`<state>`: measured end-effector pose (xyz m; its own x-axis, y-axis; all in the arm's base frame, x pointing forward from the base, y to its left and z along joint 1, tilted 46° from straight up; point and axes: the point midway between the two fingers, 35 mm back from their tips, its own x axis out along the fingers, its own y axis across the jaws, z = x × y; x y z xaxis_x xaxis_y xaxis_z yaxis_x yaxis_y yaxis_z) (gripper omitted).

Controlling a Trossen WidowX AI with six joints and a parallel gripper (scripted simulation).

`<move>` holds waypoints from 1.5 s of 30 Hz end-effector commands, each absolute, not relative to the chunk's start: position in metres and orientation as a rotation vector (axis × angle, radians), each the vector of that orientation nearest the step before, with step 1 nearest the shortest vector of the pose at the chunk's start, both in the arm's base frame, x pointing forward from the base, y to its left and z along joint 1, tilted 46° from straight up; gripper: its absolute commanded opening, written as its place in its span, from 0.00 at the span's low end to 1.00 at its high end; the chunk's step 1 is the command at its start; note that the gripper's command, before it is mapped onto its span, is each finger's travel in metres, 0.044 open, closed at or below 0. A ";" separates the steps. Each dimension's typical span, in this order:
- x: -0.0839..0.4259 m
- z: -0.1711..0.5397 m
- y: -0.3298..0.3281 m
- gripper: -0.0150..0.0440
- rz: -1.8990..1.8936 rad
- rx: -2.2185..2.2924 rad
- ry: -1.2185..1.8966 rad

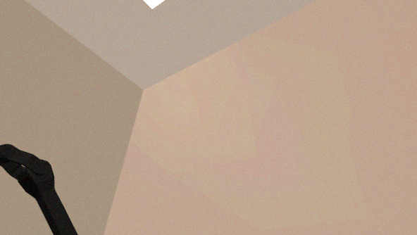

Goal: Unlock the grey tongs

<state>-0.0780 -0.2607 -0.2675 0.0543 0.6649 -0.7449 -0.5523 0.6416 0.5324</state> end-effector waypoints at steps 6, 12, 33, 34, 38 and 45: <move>-0.078 -0.267 -0.261 0.71 0.927 0.113 1.202; -0.078 -0.267 -0.261 0.98 0.927 0.113 1.202; -0.169 -0.126 -0.225 1.00 0.961 0.150 1.180; -0.169 -0.126 -0.225 1.00 0.961 0.150 1.180; -0.169 -0.125 -0.227 1.00 0.960 0.150 1.180; -0.169 -0.090 -0.261 1.00 0.943 0.148 1.191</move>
